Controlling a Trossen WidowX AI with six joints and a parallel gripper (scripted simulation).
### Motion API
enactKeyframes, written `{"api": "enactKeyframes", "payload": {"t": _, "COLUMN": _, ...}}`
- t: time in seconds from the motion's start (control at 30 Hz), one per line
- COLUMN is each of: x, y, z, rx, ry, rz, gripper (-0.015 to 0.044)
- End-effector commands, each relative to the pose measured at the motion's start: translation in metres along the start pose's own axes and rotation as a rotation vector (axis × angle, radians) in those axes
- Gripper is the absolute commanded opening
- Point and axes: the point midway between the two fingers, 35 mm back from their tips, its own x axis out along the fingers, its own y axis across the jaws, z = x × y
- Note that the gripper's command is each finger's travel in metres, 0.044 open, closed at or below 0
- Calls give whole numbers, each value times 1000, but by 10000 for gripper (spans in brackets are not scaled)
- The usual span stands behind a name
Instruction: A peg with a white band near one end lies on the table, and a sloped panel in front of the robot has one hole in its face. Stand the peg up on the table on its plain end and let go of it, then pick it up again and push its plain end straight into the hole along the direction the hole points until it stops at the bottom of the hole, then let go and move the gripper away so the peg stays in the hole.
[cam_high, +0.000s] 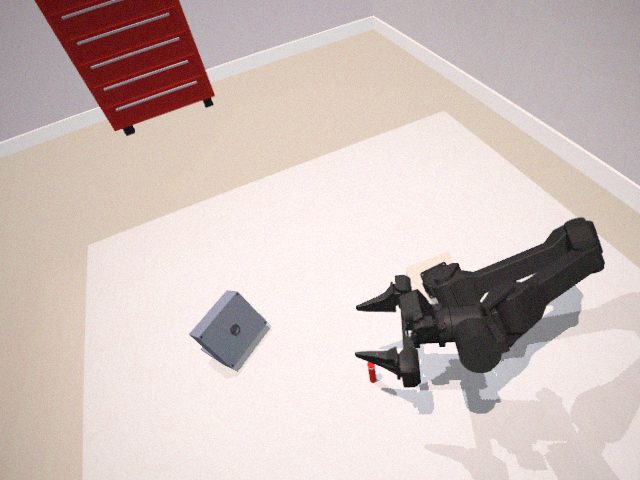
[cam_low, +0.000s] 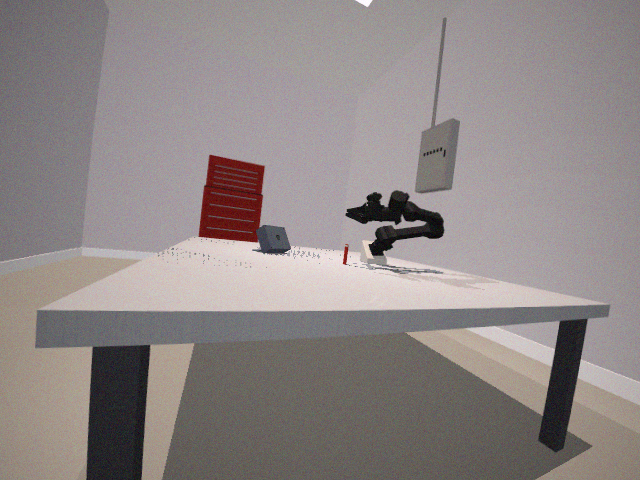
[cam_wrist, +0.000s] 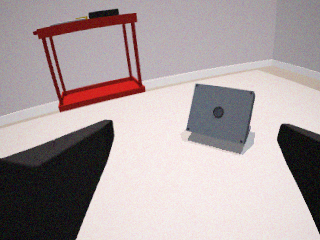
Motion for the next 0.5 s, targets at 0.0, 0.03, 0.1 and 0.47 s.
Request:
{"api": "enactKeyframes", "payload": {"t": 0.0, "x": -16, "y": 5, "z": 18, "rx": -54, "ry": -50, "rz": 61, "gripper": 440}}
{"api": "enactKeyframes", "payload": {"t": 0.03, "x": -17, "y": 6, "z": 19, "rx": -57, "ry": -52, "rz": 63, "gripper": 440}}
{"api": "enactKeyframes", "payload": {"t": 0.1, "x": -17, "y": 6, "z": 19, "rx": -57, "ry": -52, "rz": 63, "gripper": 440}}
{"api": "enactKeyframes", "payload": {"t": 0.47, "x": -6, "y": -4, "z": 1, "rx": -217, "ry": 148, "rz": -65, "gripper": 440}}
